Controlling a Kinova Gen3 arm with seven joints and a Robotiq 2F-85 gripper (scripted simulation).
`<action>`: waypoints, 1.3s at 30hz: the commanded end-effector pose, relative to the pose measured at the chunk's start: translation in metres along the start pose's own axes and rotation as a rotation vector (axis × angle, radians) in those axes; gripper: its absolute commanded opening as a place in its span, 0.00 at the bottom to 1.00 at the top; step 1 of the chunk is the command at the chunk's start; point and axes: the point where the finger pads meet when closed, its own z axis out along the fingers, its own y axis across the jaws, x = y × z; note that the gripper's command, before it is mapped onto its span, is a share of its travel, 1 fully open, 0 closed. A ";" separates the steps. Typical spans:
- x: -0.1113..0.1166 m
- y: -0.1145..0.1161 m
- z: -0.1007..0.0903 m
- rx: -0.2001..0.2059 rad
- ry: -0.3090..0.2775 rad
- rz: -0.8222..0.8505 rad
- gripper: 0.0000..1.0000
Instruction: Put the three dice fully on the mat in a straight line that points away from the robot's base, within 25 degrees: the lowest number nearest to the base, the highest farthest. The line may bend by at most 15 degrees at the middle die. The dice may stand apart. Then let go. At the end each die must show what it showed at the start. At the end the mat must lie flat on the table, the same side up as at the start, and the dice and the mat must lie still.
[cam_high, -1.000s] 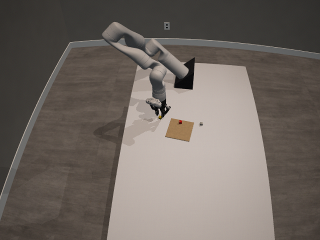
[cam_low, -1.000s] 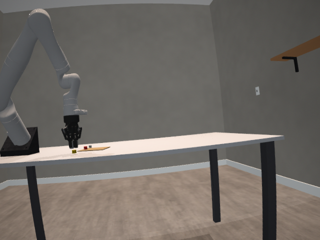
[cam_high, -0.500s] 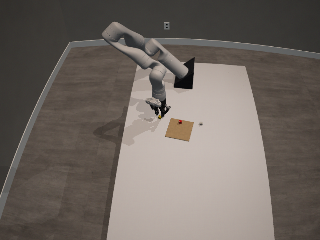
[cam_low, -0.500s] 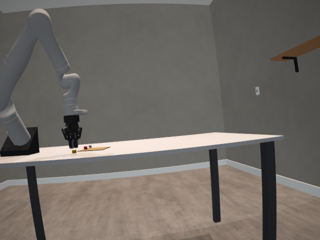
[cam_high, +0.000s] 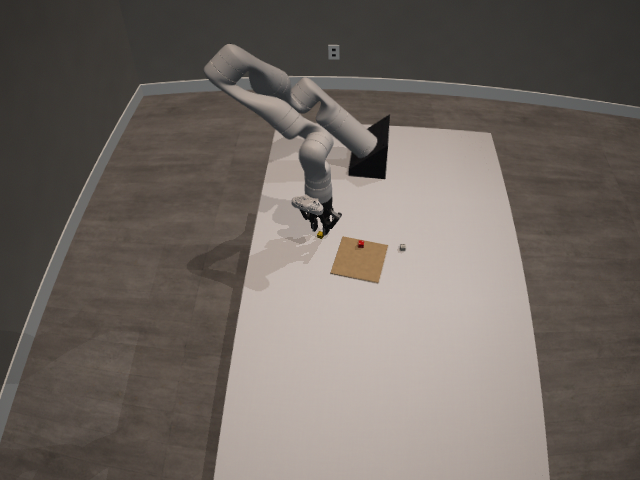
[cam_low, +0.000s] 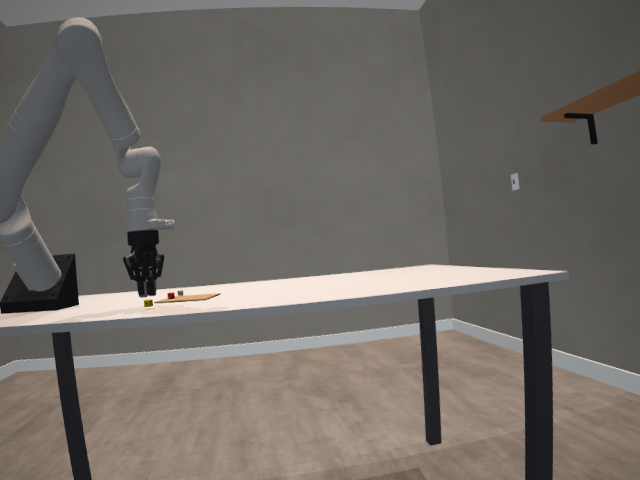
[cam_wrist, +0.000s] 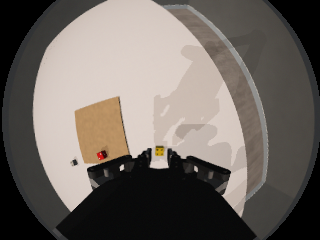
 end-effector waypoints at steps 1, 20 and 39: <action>0.000 0.000 0.000 0.001 0.001 0.000 0.31; 0.000 0.000 0.000 0.001 0.001 0.000 0.31; 0.000 0.000 0.017 0.001 0.001 0.000 0.31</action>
